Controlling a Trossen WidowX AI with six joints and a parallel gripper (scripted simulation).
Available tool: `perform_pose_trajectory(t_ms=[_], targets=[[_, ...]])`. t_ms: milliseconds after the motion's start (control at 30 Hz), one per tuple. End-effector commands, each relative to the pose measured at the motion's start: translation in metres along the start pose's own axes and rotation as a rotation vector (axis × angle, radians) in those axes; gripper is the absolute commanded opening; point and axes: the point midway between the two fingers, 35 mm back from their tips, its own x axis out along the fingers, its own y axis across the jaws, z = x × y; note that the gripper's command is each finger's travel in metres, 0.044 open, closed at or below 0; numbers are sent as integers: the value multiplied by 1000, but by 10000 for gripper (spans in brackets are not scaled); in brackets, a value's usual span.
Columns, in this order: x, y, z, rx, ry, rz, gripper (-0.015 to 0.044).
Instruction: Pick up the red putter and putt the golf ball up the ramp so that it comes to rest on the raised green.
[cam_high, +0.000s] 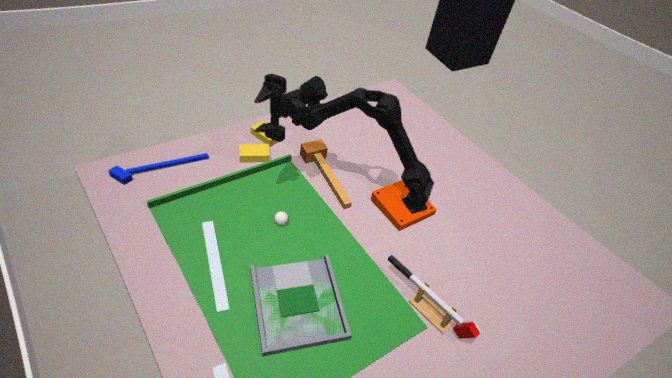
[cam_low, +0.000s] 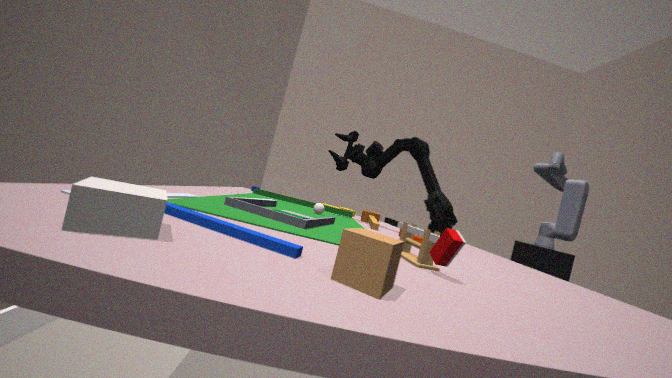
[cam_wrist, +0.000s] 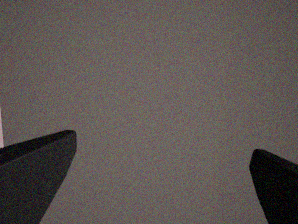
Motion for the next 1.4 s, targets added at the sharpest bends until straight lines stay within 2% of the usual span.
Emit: perform_pose_trajectory(t_ms=[0,100,400,500,667,833,1067,1367], targets=[[1,0,0,3,0,0,426],[19,2,7,55,-6,-5,440],[117,35,61,348,-1,50,440],[145,56,88,436,15,107,440],[169,81,121,520,35,196,440],[194,127,185,623,69,398,440],[186,190,288,671,112,753,440],[108,241,401,560,135,1236,440]])
